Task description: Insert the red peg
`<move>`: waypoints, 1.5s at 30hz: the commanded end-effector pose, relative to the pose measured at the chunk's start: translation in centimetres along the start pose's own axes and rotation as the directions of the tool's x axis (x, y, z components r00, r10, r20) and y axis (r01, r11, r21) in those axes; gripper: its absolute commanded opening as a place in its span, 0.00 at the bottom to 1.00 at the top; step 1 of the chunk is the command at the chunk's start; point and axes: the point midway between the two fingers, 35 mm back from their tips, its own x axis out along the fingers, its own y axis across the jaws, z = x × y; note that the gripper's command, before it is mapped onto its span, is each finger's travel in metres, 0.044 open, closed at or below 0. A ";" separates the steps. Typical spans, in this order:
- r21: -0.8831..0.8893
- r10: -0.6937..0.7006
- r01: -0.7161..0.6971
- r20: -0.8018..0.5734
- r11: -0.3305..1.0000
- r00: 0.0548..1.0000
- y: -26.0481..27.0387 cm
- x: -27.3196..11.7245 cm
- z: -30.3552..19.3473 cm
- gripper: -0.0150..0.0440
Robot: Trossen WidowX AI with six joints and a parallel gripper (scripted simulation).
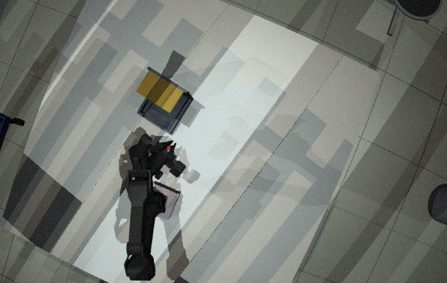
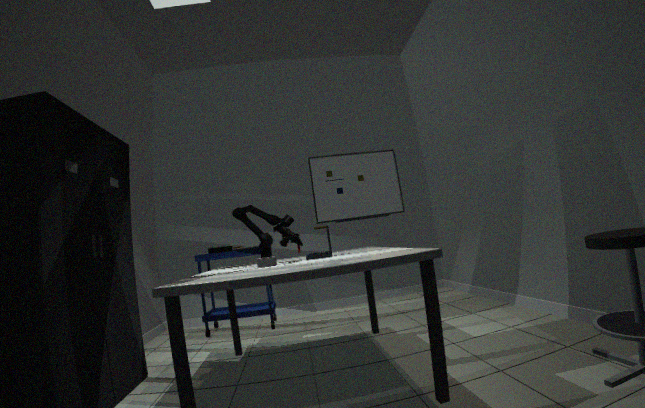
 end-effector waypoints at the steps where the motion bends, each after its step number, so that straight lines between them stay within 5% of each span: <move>1: 0.003 -0.001 0.001 -0.004 1.000 1.000 -0.5 0.1 -0.5 0.25; 45: -0.026 -0.035 0.035 -0.005 0.999 0.999 -6.4 1.7 -2.9 0.25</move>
